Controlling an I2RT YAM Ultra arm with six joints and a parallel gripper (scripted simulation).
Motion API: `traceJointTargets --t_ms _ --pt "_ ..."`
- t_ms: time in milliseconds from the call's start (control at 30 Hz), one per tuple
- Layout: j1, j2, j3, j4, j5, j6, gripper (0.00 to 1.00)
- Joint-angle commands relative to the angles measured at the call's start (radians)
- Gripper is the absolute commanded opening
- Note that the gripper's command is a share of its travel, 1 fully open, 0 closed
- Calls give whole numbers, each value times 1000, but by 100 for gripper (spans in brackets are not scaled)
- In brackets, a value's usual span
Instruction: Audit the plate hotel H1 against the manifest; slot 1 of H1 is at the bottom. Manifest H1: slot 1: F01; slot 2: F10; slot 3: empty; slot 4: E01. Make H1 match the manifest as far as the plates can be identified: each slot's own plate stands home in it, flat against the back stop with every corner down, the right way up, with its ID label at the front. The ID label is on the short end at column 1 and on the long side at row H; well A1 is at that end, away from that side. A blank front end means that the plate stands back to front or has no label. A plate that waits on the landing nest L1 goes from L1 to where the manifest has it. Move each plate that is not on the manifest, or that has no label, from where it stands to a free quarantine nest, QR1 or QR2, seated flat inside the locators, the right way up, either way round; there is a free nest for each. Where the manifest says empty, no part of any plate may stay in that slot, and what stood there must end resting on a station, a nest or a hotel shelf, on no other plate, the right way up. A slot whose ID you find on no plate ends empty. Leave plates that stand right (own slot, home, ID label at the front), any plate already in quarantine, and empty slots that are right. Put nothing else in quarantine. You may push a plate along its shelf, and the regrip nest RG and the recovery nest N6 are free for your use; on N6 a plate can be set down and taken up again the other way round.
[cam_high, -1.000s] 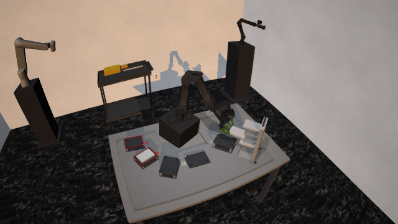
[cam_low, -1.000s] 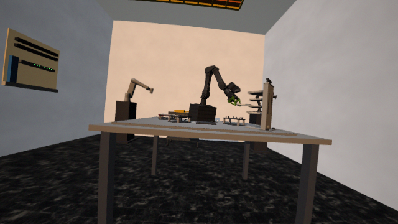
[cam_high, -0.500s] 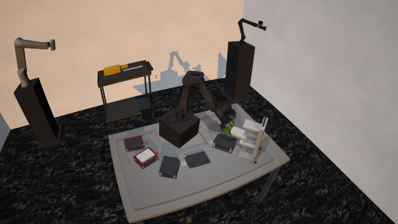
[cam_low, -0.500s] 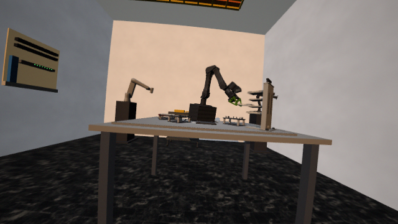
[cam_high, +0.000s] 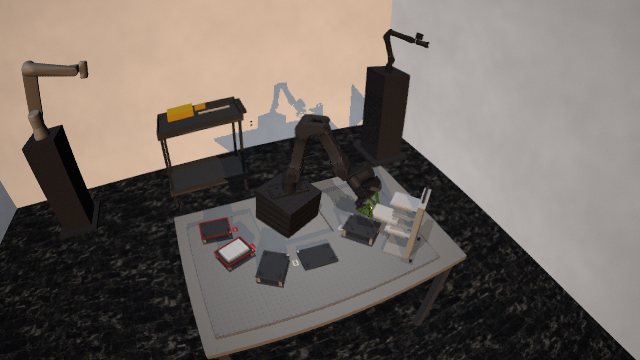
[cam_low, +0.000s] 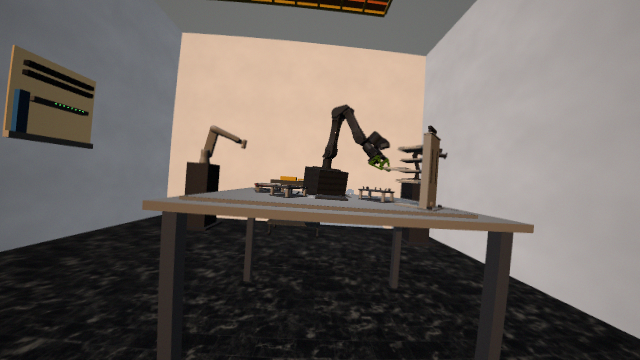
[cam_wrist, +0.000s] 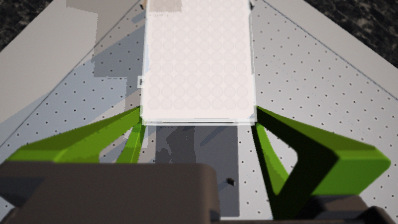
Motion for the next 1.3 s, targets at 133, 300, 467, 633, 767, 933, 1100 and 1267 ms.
traceJointTargets --t_ms 133,300,467,633,767,933,1100,1267 --pt "-2 7 33 26 -2 -3 86" --pt "-4 18 46 26 -3 -4 86" --pt "-6 30 58 25 -5 -6 86" --pt "-8 38 66 26 -6 -6 86" --pt "-9 48 75 26 -7 -7 86" --pt "-11 58 85 26 -9 -8 86" --pt "-11 58 86 27 -9 -8 86" --pt "-11 61 86 29 -9 -9 86"
